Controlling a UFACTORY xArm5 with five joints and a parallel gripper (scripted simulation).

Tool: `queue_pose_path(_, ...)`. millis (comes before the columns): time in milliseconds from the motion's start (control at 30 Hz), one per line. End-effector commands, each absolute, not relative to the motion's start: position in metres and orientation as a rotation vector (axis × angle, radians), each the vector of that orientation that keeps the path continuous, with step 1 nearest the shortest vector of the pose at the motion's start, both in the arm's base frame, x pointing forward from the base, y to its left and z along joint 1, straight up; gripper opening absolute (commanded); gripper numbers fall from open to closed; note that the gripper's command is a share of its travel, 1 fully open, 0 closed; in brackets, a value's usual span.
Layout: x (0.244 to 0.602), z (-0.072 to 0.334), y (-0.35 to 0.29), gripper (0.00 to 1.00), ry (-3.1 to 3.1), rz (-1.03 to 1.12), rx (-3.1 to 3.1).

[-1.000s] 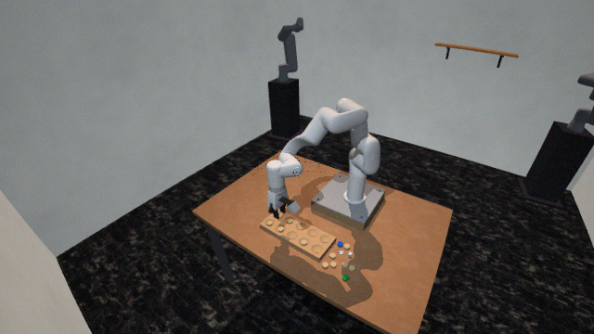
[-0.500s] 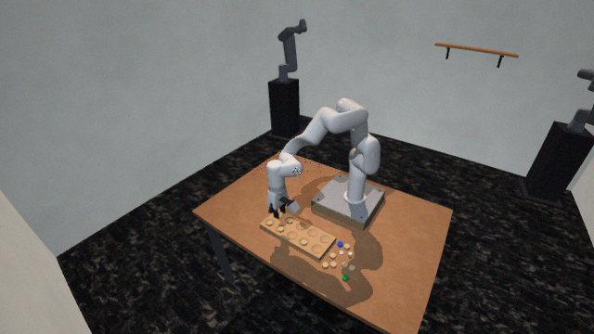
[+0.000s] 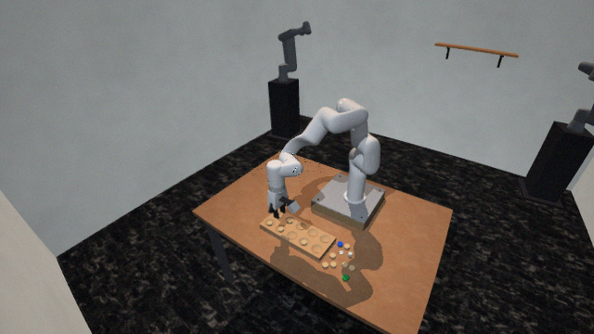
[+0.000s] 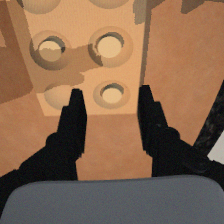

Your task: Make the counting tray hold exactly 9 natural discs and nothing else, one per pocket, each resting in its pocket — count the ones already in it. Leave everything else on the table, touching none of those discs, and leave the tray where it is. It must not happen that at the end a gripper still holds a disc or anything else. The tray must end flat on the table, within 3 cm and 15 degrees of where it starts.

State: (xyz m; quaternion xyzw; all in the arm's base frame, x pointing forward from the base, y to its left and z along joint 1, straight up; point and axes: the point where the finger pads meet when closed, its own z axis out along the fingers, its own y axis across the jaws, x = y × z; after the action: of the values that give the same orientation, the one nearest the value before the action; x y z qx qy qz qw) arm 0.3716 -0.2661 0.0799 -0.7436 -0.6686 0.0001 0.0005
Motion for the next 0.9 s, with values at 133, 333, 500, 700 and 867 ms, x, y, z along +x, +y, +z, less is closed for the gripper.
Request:
queue_pose_path(133, 0.373, 0.081, -0.267, 0.47, -2.102, -0.001, -2.338)
queue_pose_path(333, 0.373, 0.081, -0.267, 0.47, -2.102, -0.001, -2.338)
queue_pose_path(500, 0.373, 0.081, -0.266, 0.47, -2.105, -0.001, -2.336)
queue_pose_path(700, 0.390, 0.080, -0.224, 0.47, -2.349, -0.001, -2.091)
queue_pose_path(867, 0.399, 0.079, -0.195, 0.47, -2.495, -0.001, -1.914)
